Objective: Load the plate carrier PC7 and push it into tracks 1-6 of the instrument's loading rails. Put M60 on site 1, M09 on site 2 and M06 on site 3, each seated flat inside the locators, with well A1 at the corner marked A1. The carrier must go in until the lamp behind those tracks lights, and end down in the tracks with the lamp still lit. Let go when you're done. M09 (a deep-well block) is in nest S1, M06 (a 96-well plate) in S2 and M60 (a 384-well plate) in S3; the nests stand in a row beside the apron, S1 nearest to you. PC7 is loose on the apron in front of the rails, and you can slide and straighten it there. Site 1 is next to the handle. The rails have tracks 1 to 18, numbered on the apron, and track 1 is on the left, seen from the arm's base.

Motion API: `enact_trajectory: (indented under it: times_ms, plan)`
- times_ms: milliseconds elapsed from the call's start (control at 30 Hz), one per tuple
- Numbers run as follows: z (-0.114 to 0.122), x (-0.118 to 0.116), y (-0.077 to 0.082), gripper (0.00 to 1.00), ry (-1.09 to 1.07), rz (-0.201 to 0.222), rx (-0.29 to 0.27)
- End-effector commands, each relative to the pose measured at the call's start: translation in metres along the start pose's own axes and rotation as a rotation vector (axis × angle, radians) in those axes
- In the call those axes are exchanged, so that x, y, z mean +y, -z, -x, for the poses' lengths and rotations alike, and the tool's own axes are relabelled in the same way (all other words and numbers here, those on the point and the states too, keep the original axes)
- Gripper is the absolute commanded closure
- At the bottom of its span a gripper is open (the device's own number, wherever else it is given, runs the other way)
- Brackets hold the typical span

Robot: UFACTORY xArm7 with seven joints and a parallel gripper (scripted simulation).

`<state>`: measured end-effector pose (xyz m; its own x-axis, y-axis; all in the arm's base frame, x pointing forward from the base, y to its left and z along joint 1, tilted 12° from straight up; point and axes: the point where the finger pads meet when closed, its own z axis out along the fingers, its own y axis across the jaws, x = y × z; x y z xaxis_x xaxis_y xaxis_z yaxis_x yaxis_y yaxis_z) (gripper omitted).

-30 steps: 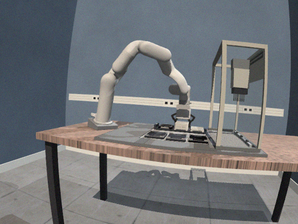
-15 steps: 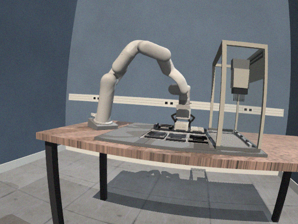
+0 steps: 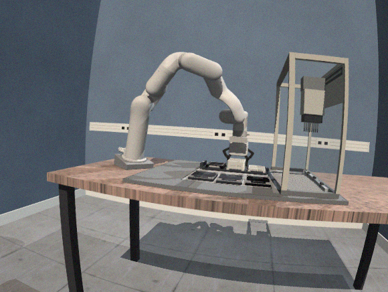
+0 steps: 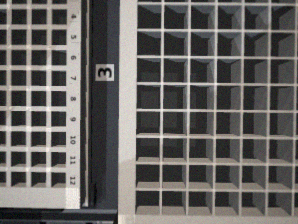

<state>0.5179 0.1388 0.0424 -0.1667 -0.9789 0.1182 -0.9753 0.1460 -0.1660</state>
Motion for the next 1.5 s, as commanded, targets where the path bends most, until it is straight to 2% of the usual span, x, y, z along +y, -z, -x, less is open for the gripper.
enact_trajectory:
  times_ms: [0,367,1467]
  plan:
    - [0.001,-0.001,0.001,0.00,0.000,-0.003,-0.001]
    - [0.001,-0.001,0.001,0.00,0.000,-0.003,-0.001]
    - [0.020,-0.001,0.002,0.00,0.000,-0.003,-0.002]
